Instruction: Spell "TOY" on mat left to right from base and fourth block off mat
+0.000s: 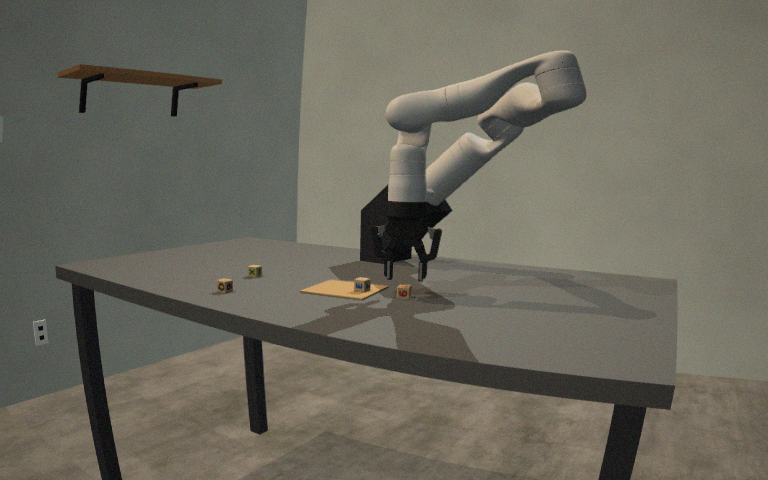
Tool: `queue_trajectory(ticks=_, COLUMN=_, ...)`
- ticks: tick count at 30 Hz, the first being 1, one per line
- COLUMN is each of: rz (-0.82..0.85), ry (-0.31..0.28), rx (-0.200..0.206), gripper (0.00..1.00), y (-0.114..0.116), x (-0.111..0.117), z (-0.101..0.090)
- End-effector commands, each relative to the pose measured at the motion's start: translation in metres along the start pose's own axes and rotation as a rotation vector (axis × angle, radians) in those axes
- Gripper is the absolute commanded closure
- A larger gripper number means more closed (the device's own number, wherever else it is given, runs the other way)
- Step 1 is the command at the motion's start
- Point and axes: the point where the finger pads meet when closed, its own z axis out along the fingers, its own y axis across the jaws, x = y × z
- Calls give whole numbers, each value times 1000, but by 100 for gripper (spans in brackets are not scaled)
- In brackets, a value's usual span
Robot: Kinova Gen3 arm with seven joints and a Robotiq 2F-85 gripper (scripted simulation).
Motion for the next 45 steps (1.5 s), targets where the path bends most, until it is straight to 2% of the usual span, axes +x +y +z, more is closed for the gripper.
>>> queue_trajectory(ticks=1, rz=0, ry=-2, rx=1, gripper=38, y=0, x=-1, z=-1)
queue_trajectory(ticks=18, rz=0, ry=-2, rx=1, gripper=38, y=0, x=-1, z=1)
queue_trajectory(ticks=33, rz=0, ry=-2, rx=1, gripper=38, y=0, x=-1, z=27)
queue_trajectory(ticks=45, rz=0, ry=-2, rx=1, gripper=38, y=0, x=-1, z=32)
